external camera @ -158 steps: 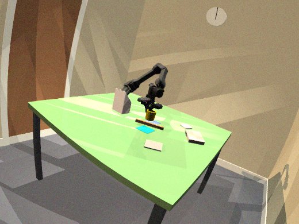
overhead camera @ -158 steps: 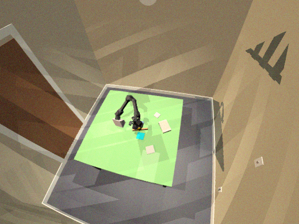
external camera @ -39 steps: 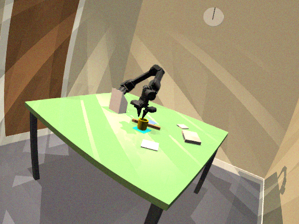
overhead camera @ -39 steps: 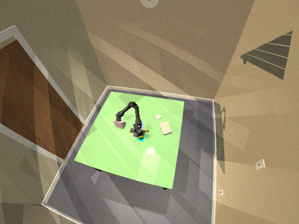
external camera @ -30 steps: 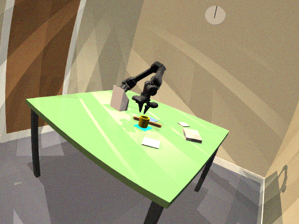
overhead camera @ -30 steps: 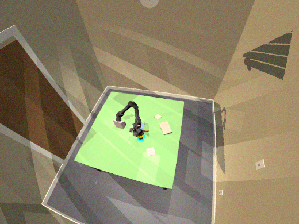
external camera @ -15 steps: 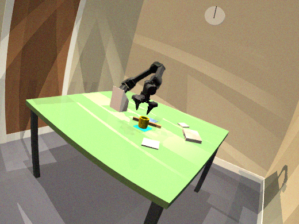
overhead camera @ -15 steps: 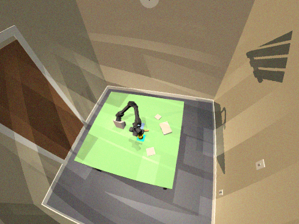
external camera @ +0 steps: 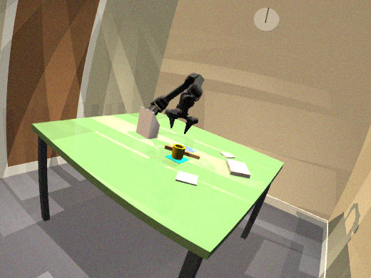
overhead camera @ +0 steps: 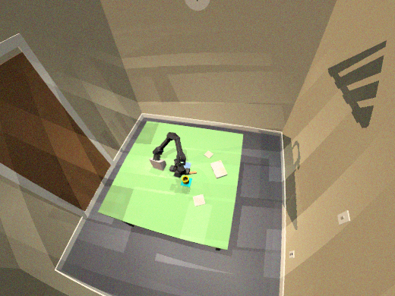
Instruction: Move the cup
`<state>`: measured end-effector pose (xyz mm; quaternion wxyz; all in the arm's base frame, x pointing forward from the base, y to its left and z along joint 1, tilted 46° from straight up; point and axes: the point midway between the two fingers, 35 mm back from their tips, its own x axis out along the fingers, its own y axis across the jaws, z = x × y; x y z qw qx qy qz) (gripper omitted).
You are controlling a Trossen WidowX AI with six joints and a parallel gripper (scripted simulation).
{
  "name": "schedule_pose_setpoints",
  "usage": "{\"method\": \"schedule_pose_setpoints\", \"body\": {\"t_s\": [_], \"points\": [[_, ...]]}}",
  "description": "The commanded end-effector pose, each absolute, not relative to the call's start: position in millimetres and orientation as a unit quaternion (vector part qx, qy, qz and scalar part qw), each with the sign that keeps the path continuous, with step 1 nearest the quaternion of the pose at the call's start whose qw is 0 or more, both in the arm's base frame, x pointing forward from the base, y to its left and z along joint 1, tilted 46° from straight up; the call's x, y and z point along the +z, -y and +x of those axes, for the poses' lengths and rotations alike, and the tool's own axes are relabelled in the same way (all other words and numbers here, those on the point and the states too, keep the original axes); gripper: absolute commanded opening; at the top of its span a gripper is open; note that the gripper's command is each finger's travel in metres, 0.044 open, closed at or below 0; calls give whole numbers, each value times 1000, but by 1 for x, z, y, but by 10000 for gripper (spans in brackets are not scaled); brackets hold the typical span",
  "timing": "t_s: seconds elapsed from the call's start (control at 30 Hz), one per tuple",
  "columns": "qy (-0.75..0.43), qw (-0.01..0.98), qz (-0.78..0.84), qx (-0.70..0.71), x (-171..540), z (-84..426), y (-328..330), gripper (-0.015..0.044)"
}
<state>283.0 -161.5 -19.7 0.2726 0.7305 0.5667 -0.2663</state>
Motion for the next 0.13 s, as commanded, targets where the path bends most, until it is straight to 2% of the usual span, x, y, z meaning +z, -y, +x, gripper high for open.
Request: {"method": "schedule_pose_setpoints", "body": {"t_s": [0.0, 0.1], "points": [[-566, 272, 731, -267, -20, 283, 162, 440], [-566, 272, 731, -267, -20, 283, 162, 440]]}}
